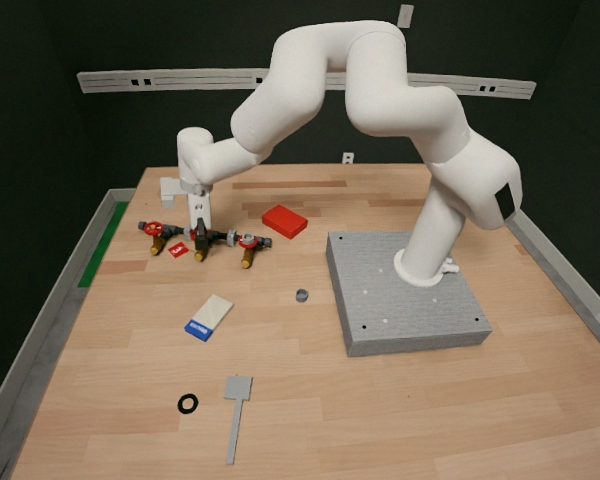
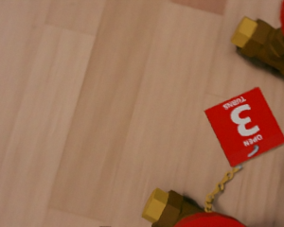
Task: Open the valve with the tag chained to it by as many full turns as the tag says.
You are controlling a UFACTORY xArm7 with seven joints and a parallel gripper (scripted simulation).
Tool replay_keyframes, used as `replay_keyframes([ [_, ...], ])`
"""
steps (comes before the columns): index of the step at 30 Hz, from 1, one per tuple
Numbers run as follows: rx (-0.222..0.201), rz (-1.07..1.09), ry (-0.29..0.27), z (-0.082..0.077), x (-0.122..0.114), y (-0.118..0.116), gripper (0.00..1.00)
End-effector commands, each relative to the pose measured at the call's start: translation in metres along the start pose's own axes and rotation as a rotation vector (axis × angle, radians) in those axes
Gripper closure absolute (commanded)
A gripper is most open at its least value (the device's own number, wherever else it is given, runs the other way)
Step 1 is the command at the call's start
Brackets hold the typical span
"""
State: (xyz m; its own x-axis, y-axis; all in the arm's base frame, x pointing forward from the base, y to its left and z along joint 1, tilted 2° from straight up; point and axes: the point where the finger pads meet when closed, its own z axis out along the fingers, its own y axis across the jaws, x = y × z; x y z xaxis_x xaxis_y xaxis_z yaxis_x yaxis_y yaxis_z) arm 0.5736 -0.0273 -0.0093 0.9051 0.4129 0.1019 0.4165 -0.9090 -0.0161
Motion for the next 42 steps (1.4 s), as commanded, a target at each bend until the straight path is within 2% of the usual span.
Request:
replay_keyframes([
  [1,-0.014,0.279,-0.006,-0.0019,0.0014,0.0011,0.00],
  [13,-0.011,0.828,0.018,-0.0018,0.0014,0.0011,0.00],
  [15,-0.011,0.828,0.018,-0.0018,0.0014,0.0011,0.00],
  [16,-0.011,0.963,0.021,-0.0018,0.0014,0.0011,0.00],
  [21,-0.013,1.170,0.023,-0.0018,0.0014,0.0011,0.00],
  [30,-0.035,1.570,0.003,-0.0018,0.0014,0.0011,0.00],
  [32,-0.035,1.570,0.003,-0.0018,0.0014,0.0011,0.00],
  [33,-0.055,1.695,-0.016,-0.0018,0.0014,0.0011,0.00],
  [42,-0.058,1.710,-0.020,-0.0018,0.0014,0.0011,0.00],
])
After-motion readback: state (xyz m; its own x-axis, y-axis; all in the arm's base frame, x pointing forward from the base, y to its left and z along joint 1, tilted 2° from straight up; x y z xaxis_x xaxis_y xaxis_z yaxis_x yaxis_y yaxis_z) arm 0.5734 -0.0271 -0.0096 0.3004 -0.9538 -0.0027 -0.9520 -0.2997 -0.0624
